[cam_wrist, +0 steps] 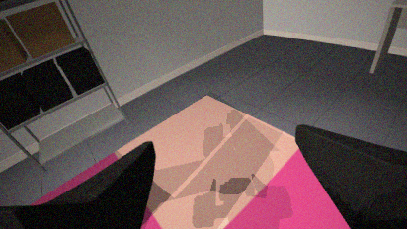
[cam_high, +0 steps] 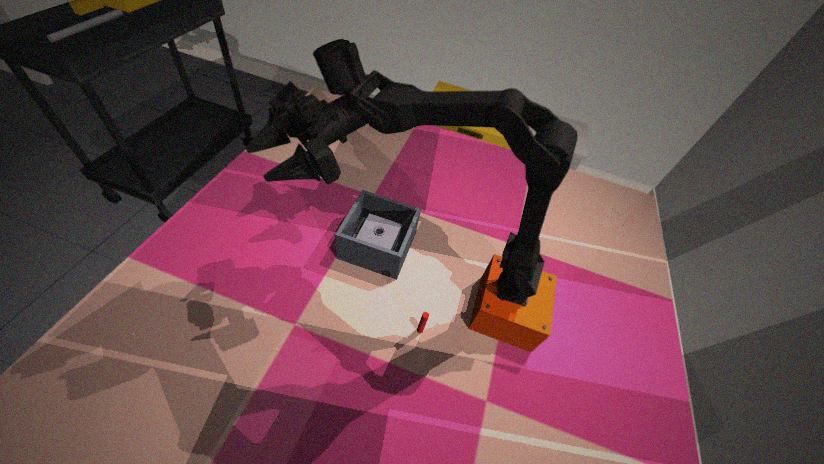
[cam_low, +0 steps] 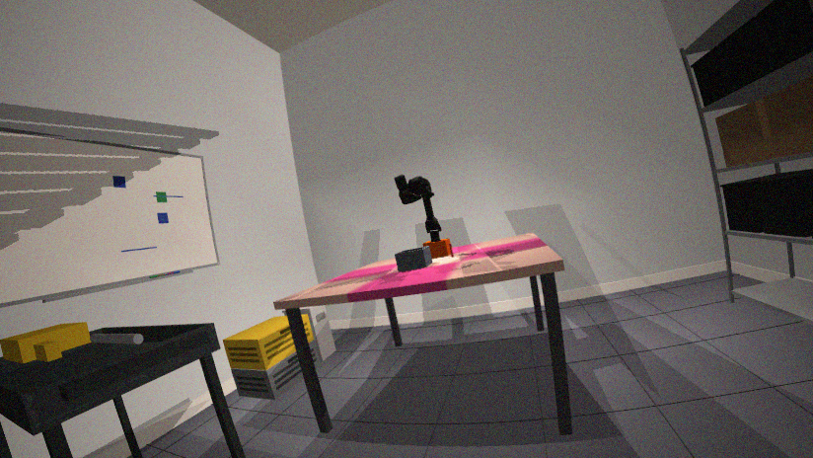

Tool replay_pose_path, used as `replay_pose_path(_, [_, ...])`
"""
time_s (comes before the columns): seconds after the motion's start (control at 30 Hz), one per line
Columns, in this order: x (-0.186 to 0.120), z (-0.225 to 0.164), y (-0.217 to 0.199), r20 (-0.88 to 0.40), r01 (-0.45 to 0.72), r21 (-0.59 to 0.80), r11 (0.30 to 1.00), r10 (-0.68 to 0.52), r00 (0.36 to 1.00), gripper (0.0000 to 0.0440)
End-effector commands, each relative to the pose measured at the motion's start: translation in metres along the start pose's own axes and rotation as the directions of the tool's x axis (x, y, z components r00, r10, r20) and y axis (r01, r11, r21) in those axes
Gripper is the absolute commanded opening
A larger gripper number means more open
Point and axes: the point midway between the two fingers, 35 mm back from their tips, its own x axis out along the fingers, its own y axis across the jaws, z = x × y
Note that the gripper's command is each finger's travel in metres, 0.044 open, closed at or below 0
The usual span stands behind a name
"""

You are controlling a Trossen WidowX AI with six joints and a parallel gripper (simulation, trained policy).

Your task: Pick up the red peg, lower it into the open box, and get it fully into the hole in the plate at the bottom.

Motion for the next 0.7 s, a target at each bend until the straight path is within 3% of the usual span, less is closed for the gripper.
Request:
replay_pose_path(0.0, [0.000, 0.001, 0.000, -0.003, 0.017, 0.004, 1.000, -0.017, 1.000, 0.0418])
replay_pose_path(0.07, [0.001, 0.003, 0.001, -0.016, 0.048, 0.023, 0.999, -0.047, 0.999, 0.0440])
replay_pose_path(0.33, [0.022, -0.001, 0.038, -0.124, 0.140, 0.197, 0.970, -0.117, 0.985, 0.0440])
replay_pose_path(0.67, [0.033, -0.035, 0.090, -0.309, 0.275, 0.430, 0.860, -0.146, 0.940, 0.0440])
